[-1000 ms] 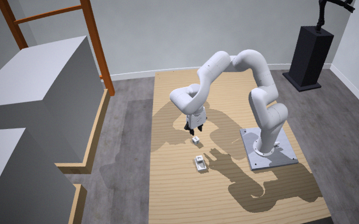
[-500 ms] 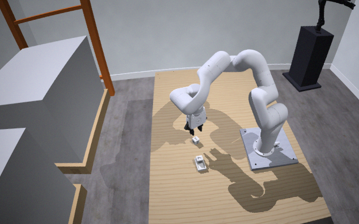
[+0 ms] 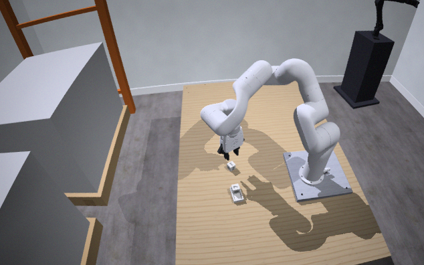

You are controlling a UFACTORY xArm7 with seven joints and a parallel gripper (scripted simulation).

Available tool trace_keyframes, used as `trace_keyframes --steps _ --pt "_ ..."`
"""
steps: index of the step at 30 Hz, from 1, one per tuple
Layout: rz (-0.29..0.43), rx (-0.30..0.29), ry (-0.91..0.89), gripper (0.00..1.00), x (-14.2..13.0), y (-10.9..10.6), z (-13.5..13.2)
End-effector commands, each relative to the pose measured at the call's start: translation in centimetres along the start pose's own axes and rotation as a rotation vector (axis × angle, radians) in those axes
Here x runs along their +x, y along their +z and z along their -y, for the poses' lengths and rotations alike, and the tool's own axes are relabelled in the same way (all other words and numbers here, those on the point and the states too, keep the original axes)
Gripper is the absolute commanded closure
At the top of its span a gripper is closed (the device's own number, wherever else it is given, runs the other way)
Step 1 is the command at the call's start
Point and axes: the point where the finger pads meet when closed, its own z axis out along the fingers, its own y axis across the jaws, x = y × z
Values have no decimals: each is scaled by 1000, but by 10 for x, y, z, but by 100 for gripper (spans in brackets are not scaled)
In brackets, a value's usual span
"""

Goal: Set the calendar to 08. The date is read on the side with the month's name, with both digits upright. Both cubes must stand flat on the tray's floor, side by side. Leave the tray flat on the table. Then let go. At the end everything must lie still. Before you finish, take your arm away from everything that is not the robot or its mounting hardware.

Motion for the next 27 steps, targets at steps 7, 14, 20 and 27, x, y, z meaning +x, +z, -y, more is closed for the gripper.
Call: trace_keyframes --steps 7,14,20,27 --pt "-2 2 0 51 0 1 1" --pt "-2 2 0 51 0 7 1" --pt "-2 2 0 51 0 14 1" --pt "-2 2 0 51 0 24 1"
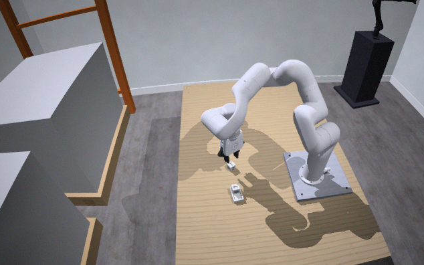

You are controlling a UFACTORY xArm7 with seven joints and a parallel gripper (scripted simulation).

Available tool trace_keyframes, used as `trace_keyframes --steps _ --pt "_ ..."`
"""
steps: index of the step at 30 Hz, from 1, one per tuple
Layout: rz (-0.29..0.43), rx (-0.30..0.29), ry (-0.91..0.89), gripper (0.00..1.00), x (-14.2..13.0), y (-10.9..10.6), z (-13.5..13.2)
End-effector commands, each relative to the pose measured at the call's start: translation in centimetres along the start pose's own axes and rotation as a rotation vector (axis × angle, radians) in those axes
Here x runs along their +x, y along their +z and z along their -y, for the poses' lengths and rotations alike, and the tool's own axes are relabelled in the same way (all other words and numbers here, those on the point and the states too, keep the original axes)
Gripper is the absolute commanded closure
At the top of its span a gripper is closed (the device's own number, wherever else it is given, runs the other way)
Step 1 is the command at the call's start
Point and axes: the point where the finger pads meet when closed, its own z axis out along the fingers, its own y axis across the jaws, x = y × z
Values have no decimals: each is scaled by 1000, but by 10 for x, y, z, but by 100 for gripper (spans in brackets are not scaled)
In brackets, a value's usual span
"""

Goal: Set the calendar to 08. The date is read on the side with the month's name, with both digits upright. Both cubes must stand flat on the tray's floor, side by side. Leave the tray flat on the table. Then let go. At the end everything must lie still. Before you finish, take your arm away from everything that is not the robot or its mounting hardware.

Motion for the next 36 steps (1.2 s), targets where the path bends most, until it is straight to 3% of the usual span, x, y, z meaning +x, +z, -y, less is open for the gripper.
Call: trace_keyframes --steps 1,20,36 --pt "-2 2 0 51 0 5 1" --pt "-2 2 0 51 0 27 1" --pt "-2 2 0 51 0 31 1"
